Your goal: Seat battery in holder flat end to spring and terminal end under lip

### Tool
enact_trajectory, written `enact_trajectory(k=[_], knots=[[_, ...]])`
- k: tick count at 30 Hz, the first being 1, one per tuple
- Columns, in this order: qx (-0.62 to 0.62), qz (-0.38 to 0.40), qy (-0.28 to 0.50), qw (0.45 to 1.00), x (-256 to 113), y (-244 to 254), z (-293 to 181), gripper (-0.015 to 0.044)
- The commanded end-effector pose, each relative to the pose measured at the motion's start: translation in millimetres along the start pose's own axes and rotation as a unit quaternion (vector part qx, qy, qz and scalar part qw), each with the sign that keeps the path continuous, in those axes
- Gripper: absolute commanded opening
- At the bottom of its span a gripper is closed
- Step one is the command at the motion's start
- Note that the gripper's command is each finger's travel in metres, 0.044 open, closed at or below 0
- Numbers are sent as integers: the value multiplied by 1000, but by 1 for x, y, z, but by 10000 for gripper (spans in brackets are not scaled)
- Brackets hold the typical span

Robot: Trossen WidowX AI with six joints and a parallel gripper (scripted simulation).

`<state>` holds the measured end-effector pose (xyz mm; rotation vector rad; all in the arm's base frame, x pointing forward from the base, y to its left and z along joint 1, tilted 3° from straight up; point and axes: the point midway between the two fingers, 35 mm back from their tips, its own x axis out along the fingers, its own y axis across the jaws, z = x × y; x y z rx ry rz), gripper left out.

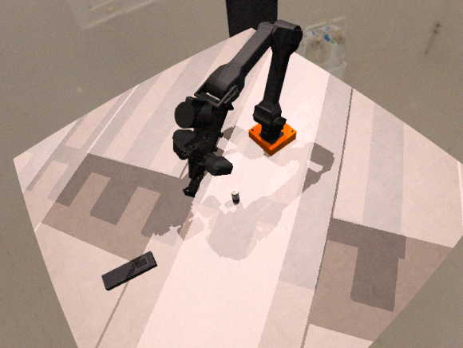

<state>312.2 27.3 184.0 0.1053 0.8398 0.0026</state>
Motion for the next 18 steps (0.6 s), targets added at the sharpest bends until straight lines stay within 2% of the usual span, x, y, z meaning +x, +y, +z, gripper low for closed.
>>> enact_trajectory(k=[1, 18], knots=[[11, -53, 317, 947, -9, 10, -85, 0], [11, -54, 320, 946, -5, 9, -89, 0]])
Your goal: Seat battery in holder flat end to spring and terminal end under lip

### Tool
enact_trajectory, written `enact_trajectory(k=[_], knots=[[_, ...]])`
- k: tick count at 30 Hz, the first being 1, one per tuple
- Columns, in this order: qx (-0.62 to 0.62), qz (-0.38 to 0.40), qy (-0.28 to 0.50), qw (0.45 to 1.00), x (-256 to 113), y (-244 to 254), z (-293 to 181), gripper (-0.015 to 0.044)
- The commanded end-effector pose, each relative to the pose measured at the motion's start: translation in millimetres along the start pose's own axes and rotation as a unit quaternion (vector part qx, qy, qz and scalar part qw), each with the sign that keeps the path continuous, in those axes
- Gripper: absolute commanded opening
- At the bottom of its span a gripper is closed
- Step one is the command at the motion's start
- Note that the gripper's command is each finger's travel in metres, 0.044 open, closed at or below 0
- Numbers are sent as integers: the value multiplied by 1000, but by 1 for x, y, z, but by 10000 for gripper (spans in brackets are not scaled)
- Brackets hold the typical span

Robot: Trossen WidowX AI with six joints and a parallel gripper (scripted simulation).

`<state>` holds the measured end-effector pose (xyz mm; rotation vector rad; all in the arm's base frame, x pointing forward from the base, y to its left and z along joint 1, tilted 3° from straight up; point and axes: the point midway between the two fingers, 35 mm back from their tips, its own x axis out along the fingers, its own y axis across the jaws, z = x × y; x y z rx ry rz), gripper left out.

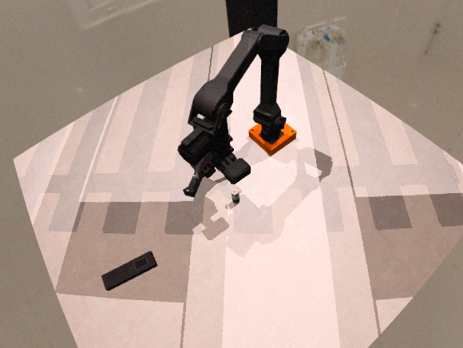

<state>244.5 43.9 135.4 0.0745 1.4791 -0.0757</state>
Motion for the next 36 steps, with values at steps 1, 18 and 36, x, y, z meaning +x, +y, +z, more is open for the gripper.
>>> enact_trajectory(k=[1, 18, 36], knots=[[2, 0, 9, 1000, 12, 1, -1, 0], [2, 0, 9, 1000, 80, 6, -3, 0], [3, 1, 9, 1000, 80, 34, -1, 0]])
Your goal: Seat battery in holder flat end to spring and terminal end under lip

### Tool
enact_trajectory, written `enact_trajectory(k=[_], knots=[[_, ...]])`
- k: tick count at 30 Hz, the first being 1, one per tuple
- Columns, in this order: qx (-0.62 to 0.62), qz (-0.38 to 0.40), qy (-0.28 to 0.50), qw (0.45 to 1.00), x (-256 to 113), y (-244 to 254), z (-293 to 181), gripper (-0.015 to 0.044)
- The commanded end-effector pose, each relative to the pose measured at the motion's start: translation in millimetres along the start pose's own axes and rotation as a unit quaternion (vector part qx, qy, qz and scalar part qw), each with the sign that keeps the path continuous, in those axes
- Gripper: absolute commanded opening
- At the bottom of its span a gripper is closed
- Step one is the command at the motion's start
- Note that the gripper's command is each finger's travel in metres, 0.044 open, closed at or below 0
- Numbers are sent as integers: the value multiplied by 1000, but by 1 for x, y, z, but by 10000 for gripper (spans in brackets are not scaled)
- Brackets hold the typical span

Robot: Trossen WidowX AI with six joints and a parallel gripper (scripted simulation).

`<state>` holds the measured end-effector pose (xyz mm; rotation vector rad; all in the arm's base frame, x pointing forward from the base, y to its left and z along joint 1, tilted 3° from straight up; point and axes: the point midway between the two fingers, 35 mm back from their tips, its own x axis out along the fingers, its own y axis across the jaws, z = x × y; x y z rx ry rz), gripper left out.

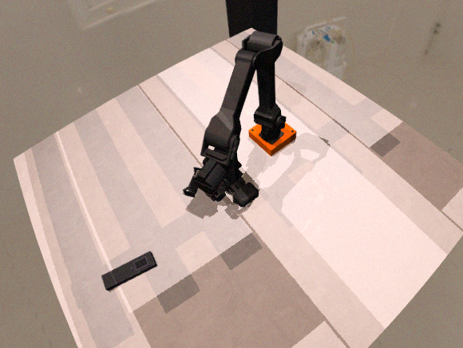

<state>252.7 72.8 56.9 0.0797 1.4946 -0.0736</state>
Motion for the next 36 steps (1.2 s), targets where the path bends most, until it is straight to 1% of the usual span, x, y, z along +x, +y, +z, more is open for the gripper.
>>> enact_trajectory(k=[1, 20, 26, 32, 36], knots=[[2, -1, 1, 1000, 1, 7, 0, 0], [2, 1, 1, 1000, 1, 37, -2, 0], [0, 2, 0, 1000, 0, 37, -2, 0], [13, 7, 0, 1000, -26, 40, 0, 0], [12, 5, 0, 1000, -55, 40, 0, 0]])
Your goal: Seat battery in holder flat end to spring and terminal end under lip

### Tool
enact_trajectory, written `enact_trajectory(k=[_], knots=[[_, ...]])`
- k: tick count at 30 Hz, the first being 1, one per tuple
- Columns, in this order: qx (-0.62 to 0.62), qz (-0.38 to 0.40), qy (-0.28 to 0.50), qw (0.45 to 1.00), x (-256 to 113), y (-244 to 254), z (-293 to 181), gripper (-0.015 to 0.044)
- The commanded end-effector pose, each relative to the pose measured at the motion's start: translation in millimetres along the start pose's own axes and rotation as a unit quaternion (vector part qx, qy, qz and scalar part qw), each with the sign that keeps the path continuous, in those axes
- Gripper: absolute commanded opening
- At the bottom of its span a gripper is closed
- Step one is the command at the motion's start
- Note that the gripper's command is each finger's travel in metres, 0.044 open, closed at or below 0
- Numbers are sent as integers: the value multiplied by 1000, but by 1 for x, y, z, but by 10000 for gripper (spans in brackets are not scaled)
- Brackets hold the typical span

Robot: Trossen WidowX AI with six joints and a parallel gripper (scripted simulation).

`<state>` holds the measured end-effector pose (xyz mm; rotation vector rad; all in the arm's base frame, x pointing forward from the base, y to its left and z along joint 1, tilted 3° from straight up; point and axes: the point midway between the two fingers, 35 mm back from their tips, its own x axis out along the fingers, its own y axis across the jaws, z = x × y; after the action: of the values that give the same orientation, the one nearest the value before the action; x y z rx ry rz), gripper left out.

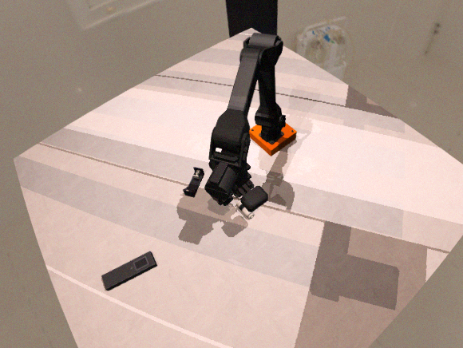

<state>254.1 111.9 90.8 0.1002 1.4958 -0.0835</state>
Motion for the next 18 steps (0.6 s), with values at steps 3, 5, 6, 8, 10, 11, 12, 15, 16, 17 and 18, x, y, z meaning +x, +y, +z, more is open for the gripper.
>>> enact_trajectory(k=[3, 5, 6, 8, 10, 11, 12, 15, 16, 17, 18], knots=[[-6, -1, 0, 1000, -41, -1, -1, 0], [-8, -2, 0, 1000, -45, -1, -2, 0], [-8, -2, 0, 1000, -45, -1, -2, 0], [-8, -2, 0, 1000, -45, -1, -2, 0], [-8, -2, 0, 1000, -45, -1, -2, 0], [-8, -2, 0, 1000, -45, -1, -2, 0], [-5, 1, -2, 1000, -44, 0, -1, 0], [-5, 1, -2, 1000, -44, 0, -1, 0], [-5, 1, -2, 1000, -44, 0, -1, 0], [-13, 1, -2, 1000, -43, 0, -1, 26], [-37, 1, -2, 999, -41, 1, -1, 53]])
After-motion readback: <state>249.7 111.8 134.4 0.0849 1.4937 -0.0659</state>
